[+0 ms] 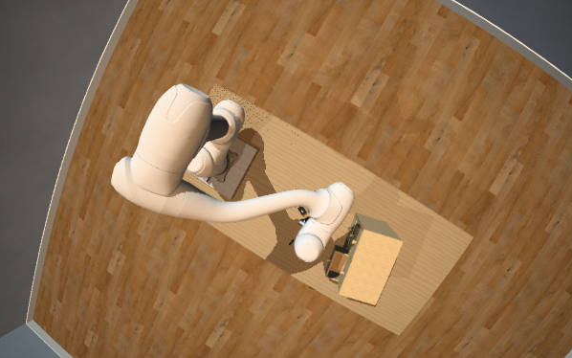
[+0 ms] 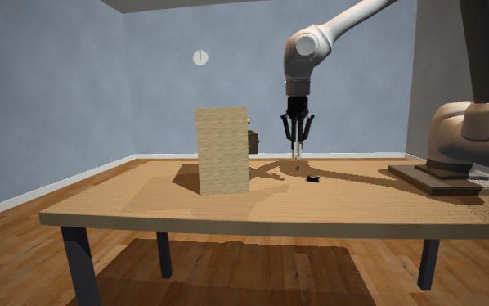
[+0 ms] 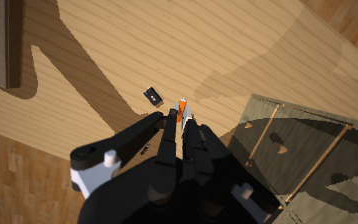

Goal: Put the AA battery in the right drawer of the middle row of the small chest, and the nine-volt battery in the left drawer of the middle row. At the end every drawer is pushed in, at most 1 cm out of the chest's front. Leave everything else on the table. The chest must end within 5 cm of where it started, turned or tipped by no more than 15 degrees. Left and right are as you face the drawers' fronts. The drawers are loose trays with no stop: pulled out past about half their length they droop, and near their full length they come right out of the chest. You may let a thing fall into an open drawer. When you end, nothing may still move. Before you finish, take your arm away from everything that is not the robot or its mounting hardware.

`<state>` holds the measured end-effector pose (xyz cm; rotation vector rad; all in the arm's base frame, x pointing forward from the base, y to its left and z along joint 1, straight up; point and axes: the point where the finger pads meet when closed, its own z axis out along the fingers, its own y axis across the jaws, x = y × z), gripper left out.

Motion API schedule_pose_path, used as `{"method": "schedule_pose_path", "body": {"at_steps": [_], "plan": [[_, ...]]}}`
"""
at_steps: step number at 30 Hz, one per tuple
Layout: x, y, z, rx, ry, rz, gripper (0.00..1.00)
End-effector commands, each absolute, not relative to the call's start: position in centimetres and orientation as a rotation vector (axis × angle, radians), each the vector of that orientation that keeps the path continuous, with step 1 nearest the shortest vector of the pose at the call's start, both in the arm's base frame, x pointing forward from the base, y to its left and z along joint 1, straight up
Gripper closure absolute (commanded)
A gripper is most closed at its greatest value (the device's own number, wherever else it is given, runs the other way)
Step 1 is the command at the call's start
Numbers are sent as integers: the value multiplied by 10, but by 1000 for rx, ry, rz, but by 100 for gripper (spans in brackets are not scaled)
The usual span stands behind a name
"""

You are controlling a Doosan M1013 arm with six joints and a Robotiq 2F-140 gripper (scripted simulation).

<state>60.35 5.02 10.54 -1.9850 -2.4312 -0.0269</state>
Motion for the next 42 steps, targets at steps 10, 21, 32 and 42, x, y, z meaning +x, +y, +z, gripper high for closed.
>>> {"method": "schedule_pose_path", "body": {"at_steps": [10, 21, 32, 42], "plan": [[628, -28, 105, -2756, -1513, -7, 94], [636, -74, 105, -3071, -692, 0, 94], [639, -92, 105, -3120, -419, 0, 94], [639, -92, 112, -3121, -418, 0, 94]]}}
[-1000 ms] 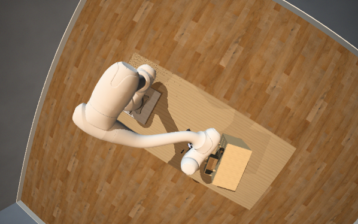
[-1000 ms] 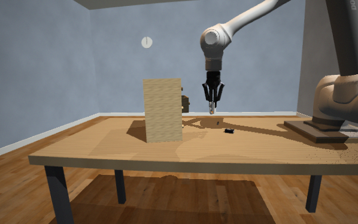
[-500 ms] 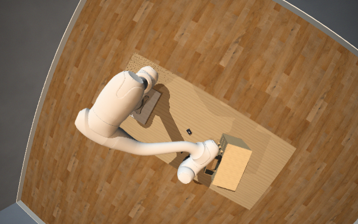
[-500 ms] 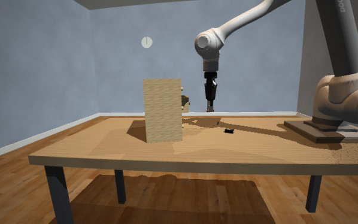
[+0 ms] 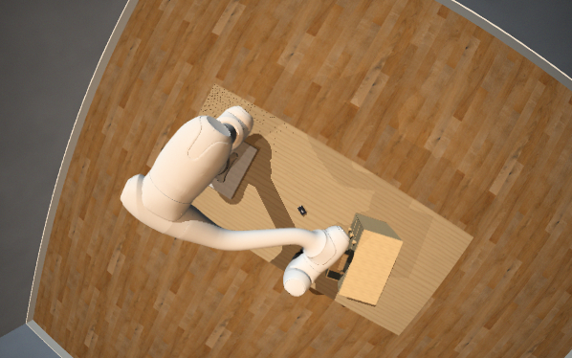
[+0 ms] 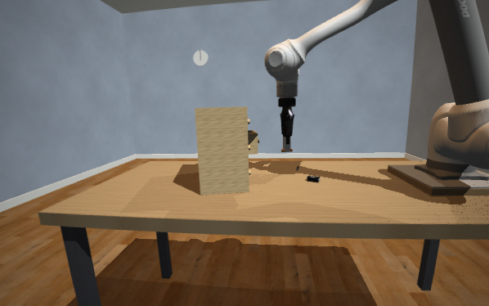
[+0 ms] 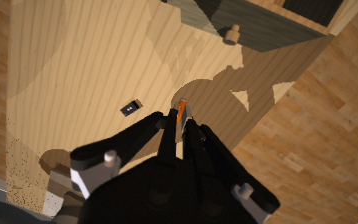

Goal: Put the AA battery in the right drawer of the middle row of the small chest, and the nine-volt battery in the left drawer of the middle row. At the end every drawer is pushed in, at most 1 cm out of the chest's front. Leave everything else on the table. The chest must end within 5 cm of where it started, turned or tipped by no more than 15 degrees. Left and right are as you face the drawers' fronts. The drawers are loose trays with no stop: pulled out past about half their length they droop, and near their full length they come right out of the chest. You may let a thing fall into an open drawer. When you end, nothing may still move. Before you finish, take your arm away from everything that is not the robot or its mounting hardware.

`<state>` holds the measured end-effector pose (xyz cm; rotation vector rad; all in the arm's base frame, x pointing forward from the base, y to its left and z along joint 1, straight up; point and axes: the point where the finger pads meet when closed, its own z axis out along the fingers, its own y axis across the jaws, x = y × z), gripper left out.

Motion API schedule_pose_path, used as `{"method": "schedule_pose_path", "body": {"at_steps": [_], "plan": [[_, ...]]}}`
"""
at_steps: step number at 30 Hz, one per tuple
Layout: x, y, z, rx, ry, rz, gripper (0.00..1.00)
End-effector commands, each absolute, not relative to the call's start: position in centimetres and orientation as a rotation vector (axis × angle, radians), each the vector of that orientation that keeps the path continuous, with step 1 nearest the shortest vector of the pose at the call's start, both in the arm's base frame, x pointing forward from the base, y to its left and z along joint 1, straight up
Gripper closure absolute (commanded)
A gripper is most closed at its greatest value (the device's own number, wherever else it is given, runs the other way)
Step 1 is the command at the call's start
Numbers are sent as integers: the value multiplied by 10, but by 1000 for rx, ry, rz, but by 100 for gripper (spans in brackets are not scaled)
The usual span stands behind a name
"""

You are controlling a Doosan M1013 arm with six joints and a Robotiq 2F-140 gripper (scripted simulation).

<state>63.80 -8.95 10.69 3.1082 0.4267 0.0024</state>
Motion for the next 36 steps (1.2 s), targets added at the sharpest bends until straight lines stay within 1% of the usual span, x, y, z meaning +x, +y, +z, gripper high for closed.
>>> {"method": "schedule_pose_path", "body": {"at_steps": [1, 8, 20, 22, 30, 36], "plan": [[639, -92, 114, 3107, 417, 0, 94], [639, -91, 131, 3107, 417, 0, 94], [639, -91, 190, 3107, 417, 0, 94], [639, -91, 190, 3107, 417, 0, 94], [639, -90, 220, 3107, 417, 0, 94], [639, -90, 229, 3107, 417, 0, 94]]}}
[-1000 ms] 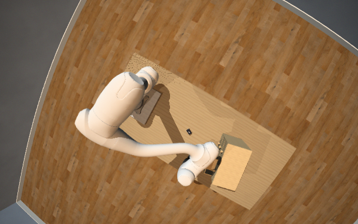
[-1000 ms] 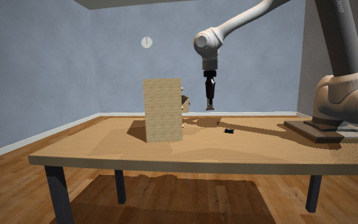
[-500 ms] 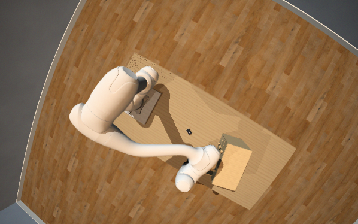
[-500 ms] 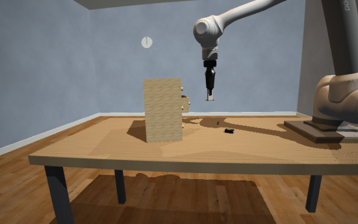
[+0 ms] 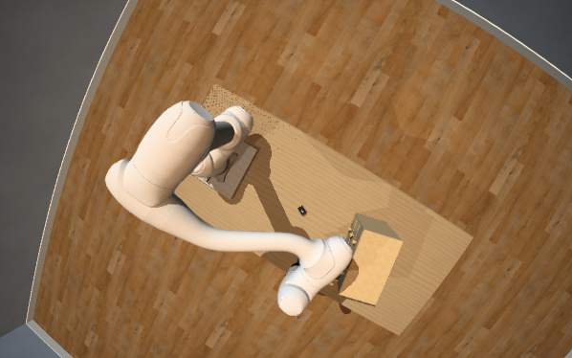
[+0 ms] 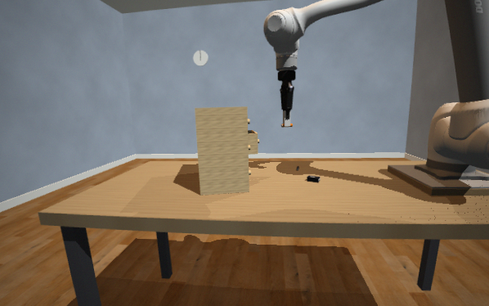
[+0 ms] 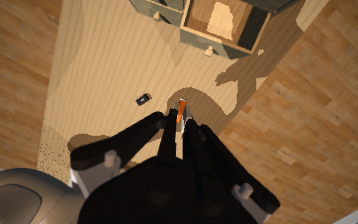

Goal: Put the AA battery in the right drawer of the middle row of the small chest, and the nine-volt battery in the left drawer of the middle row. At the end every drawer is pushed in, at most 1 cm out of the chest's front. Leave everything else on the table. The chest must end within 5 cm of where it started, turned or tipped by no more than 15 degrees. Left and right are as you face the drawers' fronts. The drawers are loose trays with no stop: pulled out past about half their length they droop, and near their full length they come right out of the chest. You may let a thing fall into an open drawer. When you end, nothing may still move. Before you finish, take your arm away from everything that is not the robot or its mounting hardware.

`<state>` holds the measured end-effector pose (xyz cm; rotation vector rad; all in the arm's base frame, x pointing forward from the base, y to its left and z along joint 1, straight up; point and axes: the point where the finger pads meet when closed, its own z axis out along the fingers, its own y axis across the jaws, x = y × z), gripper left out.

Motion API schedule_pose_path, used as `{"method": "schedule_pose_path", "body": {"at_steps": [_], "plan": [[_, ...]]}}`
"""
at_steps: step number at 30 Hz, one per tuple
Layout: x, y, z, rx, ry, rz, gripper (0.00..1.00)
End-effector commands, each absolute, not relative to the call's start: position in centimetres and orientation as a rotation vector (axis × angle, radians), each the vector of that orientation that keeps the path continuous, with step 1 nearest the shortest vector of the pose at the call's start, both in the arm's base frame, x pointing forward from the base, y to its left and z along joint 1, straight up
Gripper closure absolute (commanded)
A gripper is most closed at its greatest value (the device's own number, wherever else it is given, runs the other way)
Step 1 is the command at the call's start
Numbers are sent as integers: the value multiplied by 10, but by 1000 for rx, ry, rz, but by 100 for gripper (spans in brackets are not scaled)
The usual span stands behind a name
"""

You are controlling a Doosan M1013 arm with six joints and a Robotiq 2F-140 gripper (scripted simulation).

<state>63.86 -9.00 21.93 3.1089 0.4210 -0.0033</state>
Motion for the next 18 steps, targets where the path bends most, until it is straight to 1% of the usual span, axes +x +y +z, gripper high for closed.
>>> {"method": "schedule_pose_path", "body": {"at_steps": [1, 12, 18], "plan": [[639, -90, 229, 3107, 417, 0, 94], [639, -90, 229, 3108, 417, 13, 94], [638, -91, 229, 3114, 418, 93, 94]]}}
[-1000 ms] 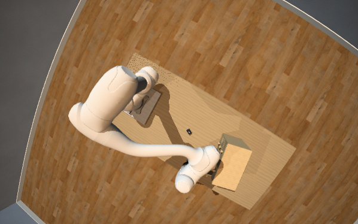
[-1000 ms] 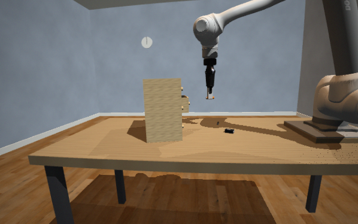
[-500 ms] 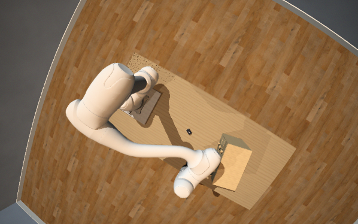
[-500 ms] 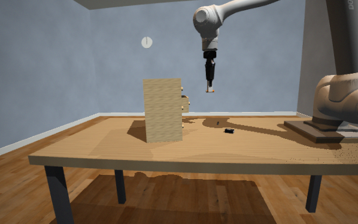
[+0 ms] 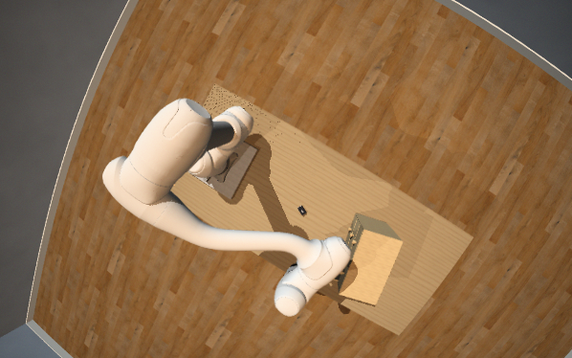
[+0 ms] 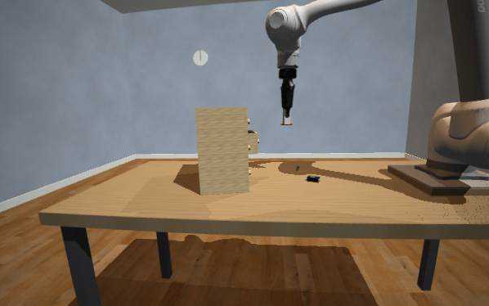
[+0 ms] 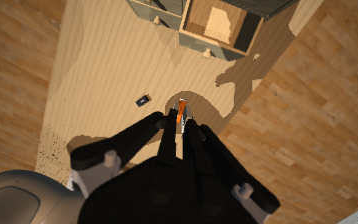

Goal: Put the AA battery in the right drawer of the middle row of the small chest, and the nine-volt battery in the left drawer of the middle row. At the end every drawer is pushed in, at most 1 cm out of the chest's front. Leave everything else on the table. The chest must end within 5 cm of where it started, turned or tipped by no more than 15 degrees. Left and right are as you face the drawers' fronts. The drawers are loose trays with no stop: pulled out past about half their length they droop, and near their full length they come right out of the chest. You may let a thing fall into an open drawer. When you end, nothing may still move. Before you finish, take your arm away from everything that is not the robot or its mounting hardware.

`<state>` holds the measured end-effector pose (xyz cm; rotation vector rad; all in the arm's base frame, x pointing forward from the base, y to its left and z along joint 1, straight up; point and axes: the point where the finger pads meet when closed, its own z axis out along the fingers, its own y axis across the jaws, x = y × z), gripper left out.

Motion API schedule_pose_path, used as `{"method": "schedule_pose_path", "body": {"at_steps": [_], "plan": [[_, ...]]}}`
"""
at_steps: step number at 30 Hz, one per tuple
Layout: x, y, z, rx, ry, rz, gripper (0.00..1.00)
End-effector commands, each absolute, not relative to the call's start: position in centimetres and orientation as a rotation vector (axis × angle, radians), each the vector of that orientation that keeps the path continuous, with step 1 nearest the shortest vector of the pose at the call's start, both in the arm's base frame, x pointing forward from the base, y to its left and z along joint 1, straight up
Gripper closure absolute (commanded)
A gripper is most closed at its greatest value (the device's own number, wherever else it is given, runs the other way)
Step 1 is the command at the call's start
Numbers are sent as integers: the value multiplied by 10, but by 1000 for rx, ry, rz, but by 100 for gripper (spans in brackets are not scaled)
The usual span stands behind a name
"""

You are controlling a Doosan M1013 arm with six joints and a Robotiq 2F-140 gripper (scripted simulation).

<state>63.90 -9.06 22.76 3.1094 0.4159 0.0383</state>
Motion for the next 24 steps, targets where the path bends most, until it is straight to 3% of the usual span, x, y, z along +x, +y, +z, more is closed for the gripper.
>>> {"method": "schedule_pose_path", "body": {"at_steps": [1, 24], "plan": [[638, -91, 229, 3114, 418, 93, 94], [627, -94, 221, 3046, 412, 939, 94]]}}
